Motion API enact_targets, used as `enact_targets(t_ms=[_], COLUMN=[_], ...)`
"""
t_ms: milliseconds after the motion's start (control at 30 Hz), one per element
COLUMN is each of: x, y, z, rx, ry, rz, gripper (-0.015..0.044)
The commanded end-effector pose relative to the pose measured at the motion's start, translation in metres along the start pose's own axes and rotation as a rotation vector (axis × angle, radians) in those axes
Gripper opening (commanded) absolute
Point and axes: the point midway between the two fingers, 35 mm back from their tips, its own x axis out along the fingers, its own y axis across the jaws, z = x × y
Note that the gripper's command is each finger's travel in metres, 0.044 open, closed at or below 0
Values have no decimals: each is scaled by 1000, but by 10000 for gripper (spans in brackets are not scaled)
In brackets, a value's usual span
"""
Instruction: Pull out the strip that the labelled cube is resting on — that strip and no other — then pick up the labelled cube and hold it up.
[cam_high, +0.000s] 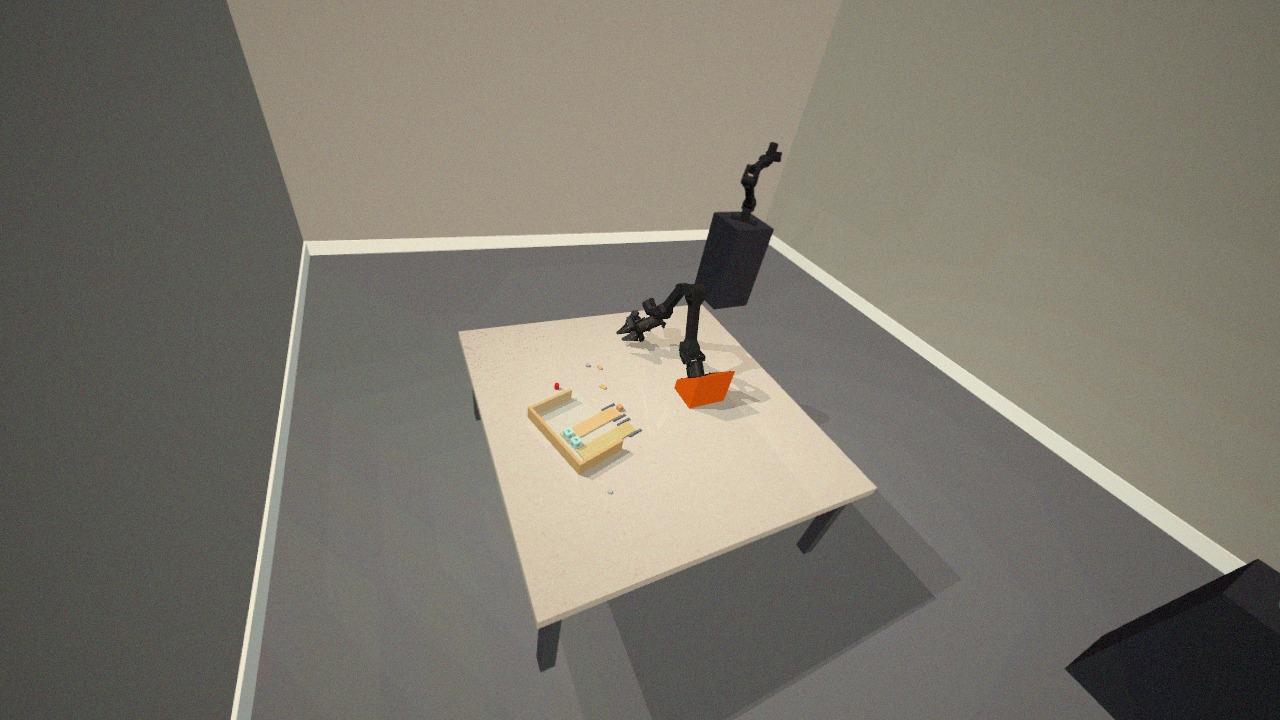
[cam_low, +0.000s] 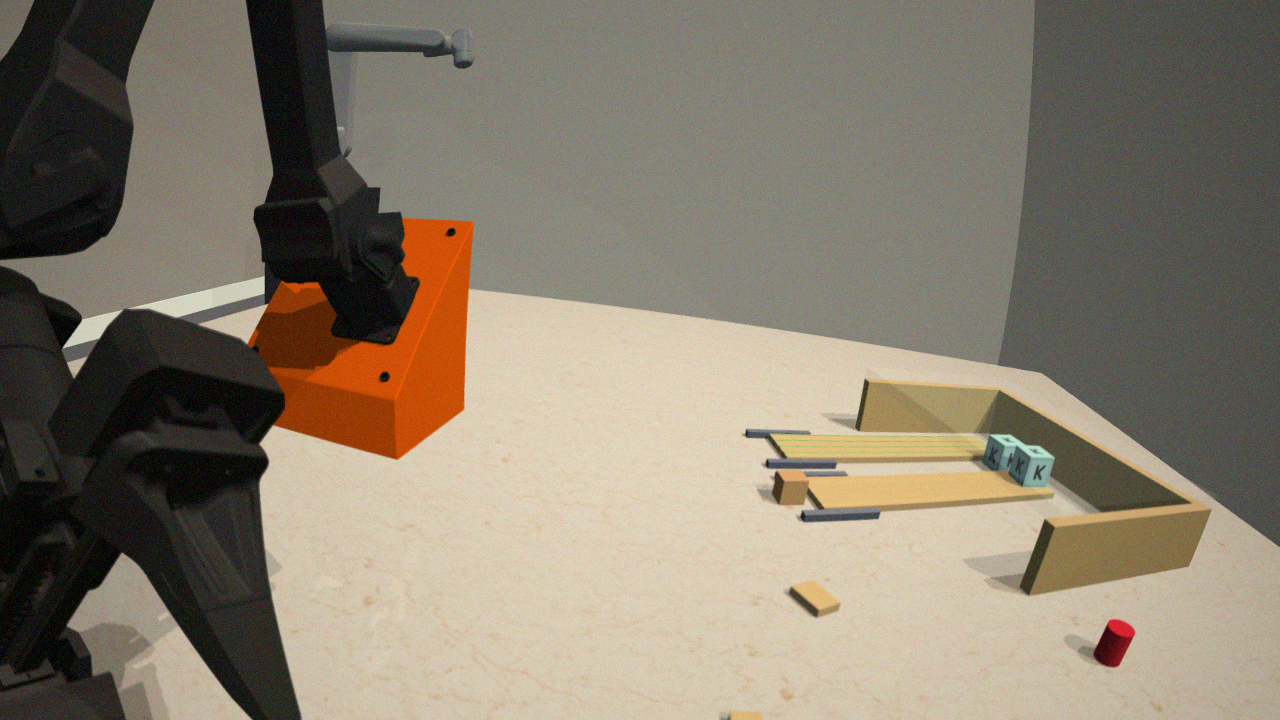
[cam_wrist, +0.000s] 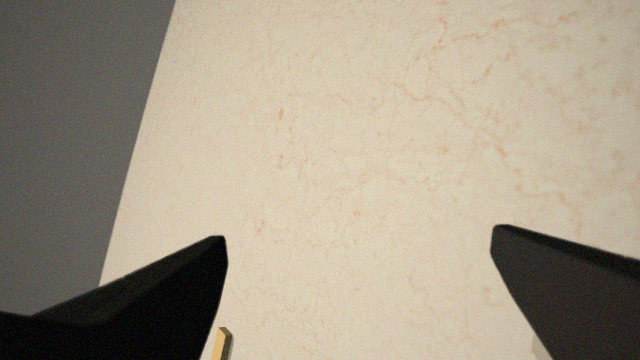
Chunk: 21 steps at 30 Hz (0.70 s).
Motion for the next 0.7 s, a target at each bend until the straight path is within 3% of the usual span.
enact_targets(t_ms=[0, 333, 667], x=[37, 93, 93], y=[36, 126, 223], z=[-24, -102, -192], rx=[-30, -208, -516], ry=[77, 261, 387], rz=[46, 96, 137], gripper=[400, 400, 400])
